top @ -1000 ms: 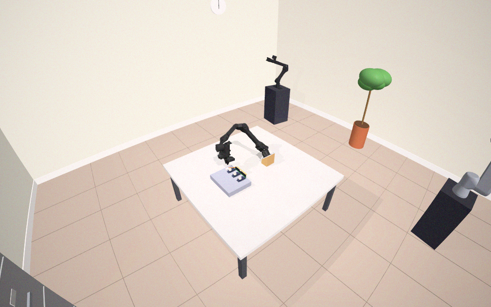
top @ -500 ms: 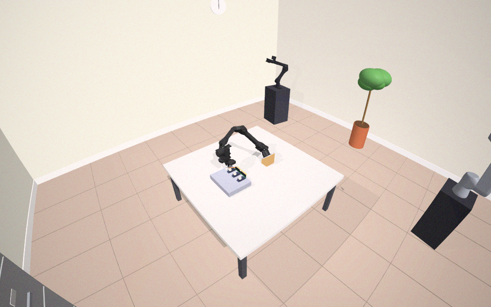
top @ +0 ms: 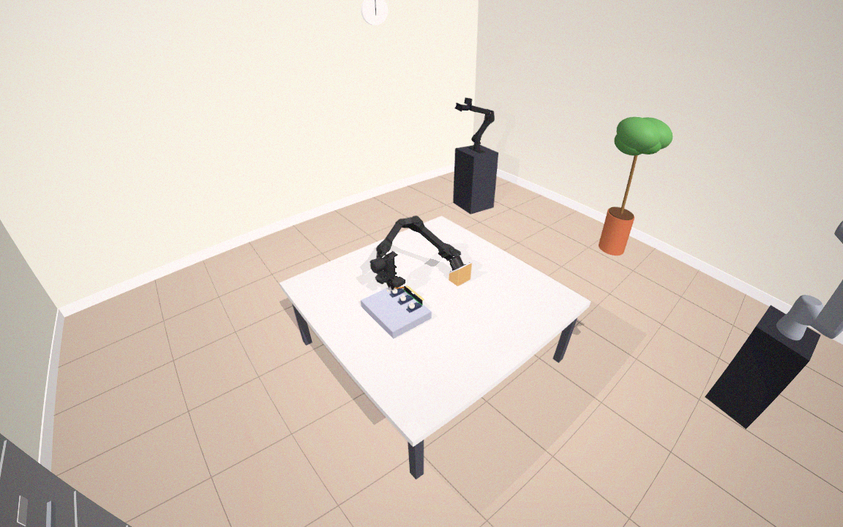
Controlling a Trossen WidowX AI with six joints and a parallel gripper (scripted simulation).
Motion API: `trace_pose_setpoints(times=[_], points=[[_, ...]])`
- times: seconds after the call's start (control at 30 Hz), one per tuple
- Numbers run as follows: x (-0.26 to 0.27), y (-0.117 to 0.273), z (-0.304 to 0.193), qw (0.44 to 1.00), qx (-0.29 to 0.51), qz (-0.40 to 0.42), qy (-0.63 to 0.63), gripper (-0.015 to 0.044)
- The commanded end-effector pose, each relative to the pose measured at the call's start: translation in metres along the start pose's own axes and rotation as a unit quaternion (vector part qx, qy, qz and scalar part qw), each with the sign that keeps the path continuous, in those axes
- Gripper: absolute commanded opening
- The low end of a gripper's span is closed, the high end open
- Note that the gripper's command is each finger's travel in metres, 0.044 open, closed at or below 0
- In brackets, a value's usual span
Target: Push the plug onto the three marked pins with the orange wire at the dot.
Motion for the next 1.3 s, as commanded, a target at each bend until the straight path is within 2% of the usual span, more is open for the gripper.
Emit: trace_pose_setpoints(times=[0.0, 0.1, 0.27, 0.73, 1.27], points=[[0.001, -0.006, -0.001, 1.000, 0.001, -0.002, 0.003, 0.0115], [0.001, -0.006, -0.001, 1.000, 0.001, -0.002, 0.003, 0.0036], [0.001, -0.006, -0.001, 1.000, 0.001, -0.002, 0.003, 0.0003], [0.001, 0.052, 0.000, 1.000, 0.002, -0.001, 0.004, 0.0000], [0.047, 0.059, -0.037, 1.000, 0.001, 0.007, -0.009, 0.0000]])
Point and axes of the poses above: the point midway between the two fingers, 35 mm back from their tips, its own y axis back along the fingers, its own x axis across the jaws, z = x × y, the point moved 10 cm from there along y, back along the fingers, and after that the axes turned 7 degrees about -y, right-handed, at the moved point
